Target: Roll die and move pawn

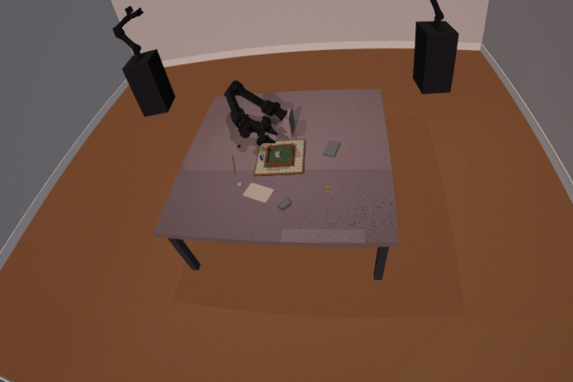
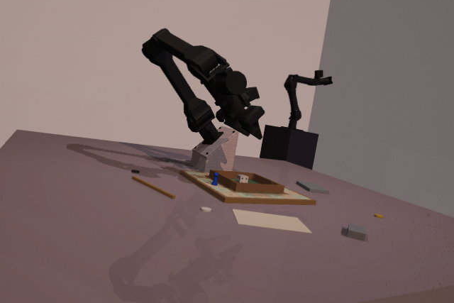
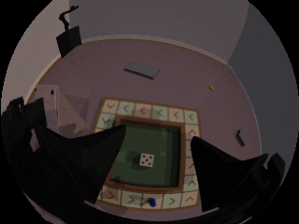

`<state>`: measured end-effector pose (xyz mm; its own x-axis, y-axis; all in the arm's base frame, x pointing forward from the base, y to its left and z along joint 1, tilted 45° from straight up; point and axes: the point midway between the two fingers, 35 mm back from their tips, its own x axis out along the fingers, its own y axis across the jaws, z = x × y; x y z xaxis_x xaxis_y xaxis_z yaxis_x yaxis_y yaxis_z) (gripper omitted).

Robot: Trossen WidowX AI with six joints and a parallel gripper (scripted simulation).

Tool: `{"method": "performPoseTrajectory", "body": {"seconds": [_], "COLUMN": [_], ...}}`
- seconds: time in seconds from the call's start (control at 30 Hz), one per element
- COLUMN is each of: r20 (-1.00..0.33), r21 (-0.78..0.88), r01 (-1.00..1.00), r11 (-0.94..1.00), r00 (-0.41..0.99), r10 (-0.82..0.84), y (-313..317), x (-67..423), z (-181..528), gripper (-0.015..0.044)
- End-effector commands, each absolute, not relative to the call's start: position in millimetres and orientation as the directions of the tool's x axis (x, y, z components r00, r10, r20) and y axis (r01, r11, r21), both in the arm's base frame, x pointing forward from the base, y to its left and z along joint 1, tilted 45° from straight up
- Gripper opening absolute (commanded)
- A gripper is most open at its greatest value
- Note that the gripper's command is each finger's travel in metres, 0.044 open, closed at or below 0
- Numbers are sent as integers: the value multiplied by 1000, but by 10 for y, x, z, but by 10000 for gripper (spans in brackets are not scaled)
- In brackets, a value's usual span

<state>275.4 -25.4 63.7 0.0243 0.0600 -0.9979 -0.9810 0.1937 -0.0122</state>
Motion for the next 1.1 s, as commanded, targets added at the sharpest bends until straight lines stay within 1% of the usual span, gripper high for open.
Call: {"method": "performPoseTrajectory", "body": {"seconds": [0.0,0.07,0.17,0.23,0.27,0.33,0.53,0.57,0.6,0.63,0.7,0.8,0.9,1.0,1.07], "r20": [-998,-1000,-952,-865,-807,-722,-710,-773,-773,-772,-770,-763,-752,-738,-727], "r21": [-5,23,80,63,40,0,-5,33,33,20,-81,-311,-506,-639,-684], "r01": [-980,-977,-964,-965,-970,-978,-980,-975,-975,-972,-936,-770,-505,-176,58], "r11": [200,212,253,254,240,206,201,221,221,235,342,557,699,749,727], "r00": [18,-22,-149,-180,-174,-143,-138,-165,-165,-164,-159,-147,-139,-135,-134], "r10": [65,7,-268,-469,-564,-677,-690,-613,-613,-614,-618,-630,-644,-661,-673], "y": [-192,-205,-268,-304,-313,-310,-308,-291,-291,-301,-377,-561,-752,-949,-1083], "x": [2751,2732,2672,2670,2685,2722,2728,2689,2689,2693,2722,2778,2818,2837,2838], "z": [698,626,388,288,258,234,232,222,222,227,266,362,464,574,652], "gripper": [440,440,440,440,440,440,440,440,440,414,361,282,204,200,200]}}
